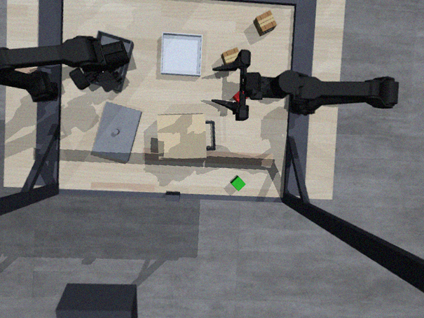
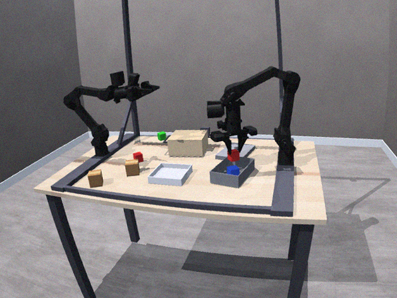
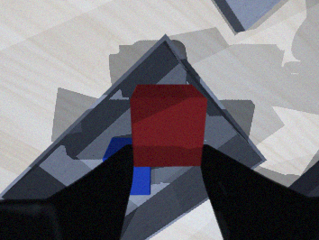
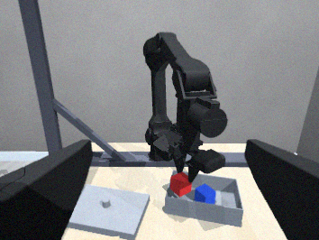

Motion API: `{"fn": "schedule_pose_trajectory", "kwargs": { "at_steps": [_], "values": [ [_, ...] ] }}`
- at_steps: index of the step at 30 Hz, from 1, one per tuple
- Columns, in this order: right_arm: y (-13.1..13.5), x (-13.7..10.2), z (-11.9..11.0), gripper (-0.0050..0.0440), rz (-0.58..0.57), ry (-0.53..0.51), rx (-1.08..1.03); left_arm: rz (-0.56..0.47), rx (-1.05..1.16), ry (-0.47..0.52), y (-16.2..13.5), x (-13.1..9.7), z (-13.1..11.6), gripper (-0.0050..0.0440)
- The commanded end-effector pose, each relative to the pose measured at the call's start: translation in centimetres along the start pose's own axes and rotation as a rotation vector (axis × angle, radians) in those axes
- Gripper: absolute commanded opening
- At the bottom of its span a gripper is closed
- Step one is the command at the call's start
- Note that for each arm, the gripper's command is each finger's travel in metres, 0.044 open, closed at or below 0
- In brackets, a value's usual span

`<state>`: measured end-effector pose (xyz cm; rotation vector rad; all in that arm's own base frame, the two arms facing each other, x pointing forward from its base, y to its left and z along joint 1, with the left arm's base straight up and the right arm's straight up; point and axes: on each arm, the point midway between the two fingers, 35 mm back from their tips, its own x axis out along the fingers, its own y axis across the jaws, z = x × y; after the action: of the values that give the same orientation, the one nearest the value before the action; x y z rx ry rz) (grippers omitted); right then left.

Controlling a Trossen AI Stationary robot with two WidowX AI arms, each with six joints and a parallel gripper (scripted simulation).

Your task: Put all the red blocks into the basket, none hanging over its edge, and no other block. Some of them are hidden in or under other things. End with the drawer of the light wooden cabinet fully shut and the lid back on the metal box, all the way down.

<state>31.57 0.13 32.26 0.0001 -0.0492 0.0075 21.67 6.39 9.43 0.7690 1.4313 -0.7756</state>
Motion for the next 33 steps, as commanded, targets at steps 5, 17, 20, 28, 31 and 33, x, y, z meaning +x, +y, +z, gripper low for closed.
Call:
{"fn": "schedule_pose_trajectory", "kwargs": {
  "at_steps": [5, 17, 20, 28, 31, 33],
  "values": [
    [-0.1, -0.2, 1.4, 0.0400, -0.005, -0.039, -0.006, 0.051, 0.004, -0.023, 0.7, -2.5, 0.2, -0.0050],
    [-0.1, -0.2, 1.4, 0.0400, -0.005, -0.039, -0.006, 0.034, -0.047, -0.018, 1.8, -2.7, 0.5, -0.0050],
    [-0.1, -0.2, 1.4, 0.0400, -0.005, -0.039, -0.006, 0.036, -0.075, -0.020, 2.5, -3.1, 0.7, -0.0050],
    [-0.1, -0.2, 1.4, 0.0400, -0.005, -0.039, -0.006, 0.041, -0.163, -0.022, 4.7, -4.0, 1.4, -0.0050],
    [-0.1, -0.2, 1.4, 0.0400, -0.005, -0.039, -0.006, 0.039, -0.228, -0.022, 6.3, -4.6, 1.8, -0.0050],
    [-0.1, -0.2, 1.4, 0.0400, -0.005, -0.039, -0.006, 0.035, -0.266, -0.022, 7.1, -4.7, 2.1, -0.0050]
  ]
}}
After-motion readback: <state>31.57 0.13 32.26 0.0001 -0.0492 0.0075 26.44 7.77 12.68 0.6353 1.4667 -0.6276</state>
